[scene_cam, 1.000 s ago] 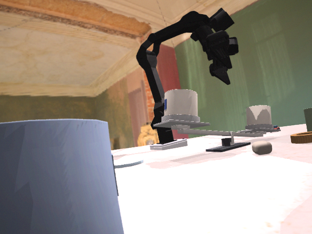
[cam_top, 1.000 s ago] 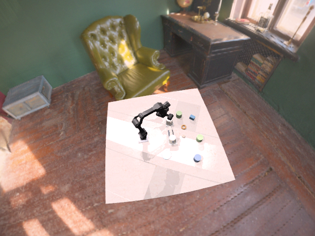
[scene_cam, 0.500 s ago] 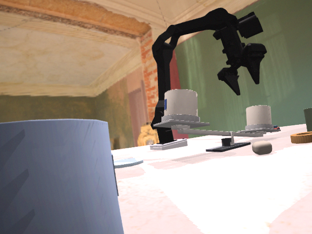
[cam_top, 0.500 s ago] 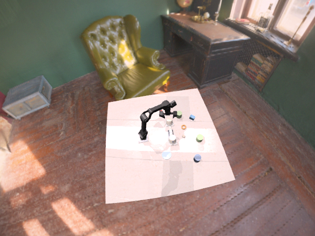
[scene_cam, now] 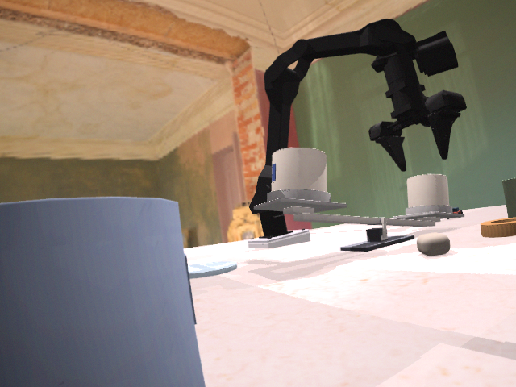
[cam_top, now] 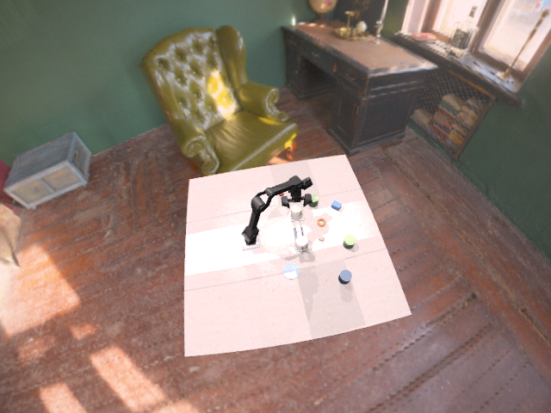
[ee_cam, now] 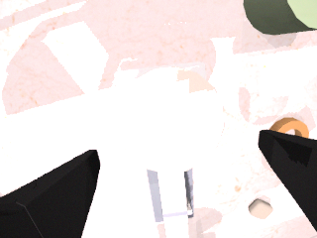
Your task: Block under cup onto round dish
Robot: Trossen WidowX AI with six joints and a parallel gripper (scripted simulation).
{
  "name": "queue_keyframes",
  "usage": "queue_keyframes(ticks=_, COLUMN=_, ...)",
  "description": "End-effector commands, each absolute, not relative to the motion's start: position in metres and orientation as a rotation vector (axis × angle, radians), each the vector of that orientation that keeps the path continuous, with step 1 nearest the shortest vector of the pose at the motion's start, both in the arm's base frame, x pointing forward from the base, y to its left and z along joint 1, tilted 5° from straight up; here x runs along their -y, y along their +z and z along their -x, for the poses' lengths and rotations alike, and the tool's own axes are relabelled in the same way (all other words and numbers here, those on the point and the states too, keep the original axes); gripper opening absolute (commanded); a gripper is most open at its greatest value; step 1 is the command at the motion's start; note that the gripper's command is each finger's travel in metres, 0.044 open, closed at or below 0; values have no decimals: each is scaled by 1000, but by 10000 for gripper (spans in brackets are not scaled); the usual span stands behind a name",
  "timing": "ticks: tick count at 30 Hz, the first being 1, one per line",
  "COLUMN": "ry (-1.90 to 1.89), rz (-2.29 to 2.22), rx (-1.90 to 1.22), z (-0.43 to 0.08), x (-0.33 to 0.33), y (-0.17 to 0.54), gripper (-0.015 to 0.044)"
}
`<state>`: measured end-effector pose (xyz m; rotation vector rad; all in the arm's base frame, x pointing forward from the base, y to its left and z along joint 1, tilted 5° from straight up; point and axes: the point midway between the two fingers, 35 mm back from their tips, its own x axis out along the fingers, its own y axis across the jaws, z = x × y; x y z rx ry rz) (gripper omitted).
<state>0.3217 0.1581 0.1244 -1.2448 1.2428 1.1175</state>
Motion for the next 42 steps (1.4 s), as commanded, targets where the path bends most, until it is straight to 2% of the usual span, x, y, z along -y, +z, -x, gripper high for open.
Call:
queue_keyframes(ticks=1, ry=1129, rz=1244, rx=-1245, z=-321, x=-158, y=118, gripper=440)
queue_keyframes(ticks=41, ry=1129, rz=1244, rx=-1245, z=-322, x=-154, y=57, gripper=440)
queue_keyframes(ticks=42, ry=1129, rz=1244, rx=-1245, z=-322, x=-154, y=57, gripper=414)
